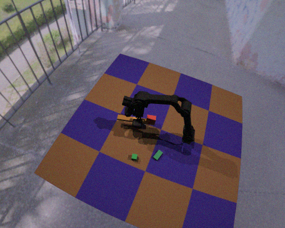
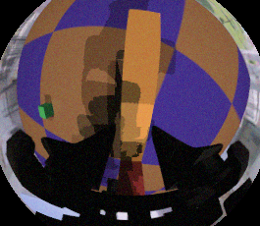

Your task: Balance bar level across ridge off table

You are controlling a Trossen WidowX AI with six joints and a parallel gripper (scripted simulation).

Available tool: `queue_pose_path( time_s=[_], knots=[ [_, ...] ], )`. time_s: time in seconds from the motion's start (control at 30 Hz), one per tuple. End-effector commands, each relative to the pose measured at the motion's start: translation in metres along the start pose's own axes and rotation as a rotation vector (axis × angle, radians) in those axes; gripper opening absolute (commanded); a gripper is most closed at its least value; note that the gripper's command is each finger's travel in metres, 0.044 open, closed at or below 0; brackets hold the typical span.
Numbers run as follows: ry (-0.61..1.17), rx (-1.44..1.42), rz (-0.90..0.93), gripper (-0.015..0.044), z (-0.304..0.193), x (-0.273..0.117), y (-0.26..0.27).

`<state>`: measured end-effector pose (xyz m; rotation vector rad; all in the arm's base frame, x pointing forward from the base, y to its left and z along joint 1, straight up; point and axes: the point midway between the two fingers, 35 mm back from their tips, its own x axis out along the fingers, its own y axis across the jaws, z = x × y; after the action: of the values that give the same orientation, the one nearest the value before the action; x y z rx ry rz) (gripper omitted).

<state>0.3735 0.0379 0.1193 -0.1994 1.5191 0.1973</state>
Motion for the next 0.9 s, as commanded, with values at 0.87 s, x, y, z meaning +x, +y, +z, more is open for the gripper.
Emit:
queue_pose_path(
  time_s=[0.87],
  knots=[
    [-0.057, 0.000, -0.009, 0.0440, -0.002, -0.100, 0.000]
  ],
)
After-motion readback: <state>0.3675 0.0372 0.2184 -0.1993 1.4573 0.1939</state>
